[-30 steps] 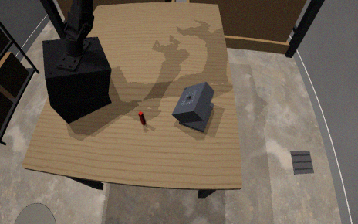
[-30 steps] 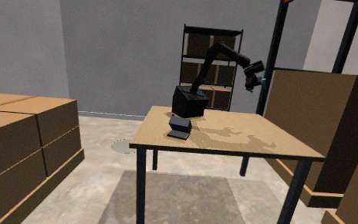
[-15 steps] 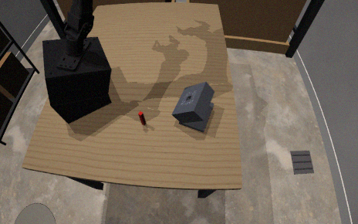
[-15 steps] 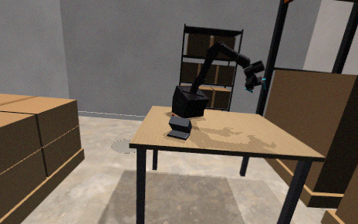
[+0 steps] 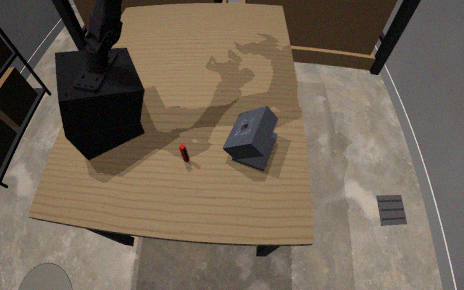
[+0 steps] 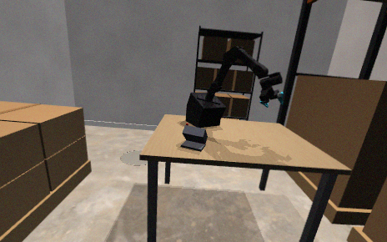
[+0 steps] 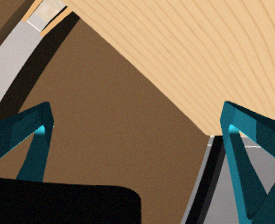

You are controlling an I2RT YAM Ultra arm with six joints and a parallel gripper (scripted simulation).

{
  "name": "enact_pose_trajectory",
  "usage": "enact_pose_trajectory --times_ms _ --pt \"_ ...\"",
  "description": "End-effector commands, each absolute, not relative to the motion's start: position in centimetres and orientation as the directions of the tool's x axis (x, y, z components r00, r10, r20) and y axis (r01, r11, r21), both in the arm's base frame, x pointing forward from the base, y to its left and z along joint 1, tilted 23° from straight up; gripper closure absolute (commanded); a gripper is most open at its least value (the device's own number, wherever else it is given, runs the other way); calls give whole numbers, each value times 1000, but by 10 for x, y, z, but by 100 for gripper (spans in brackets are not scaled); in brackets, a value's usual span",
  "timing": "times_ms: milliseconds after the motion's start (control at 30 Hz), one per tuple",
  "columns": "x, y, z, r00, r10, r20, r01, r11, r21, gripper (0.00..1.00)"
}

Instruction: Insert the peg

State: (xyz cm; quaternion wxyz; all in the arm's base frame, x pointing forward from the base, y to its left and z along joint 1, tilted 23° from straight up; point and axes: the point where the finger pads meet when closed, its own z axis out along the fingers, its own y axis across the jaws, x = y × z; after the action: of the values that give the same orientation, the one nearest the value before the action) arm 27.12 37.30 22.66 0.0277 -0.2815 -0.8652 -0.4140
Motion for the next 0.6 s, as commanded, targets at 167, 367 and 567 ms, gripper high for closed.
enact_pose_trajectory --times_ms 167,367,567 --pt "306 344 207 -859 477 184 450 535 715 0" --pt "336 309 185 -851 509 125 440 563 700 0" --pt "361 271 168 -842 536 64 428 589 685 0"
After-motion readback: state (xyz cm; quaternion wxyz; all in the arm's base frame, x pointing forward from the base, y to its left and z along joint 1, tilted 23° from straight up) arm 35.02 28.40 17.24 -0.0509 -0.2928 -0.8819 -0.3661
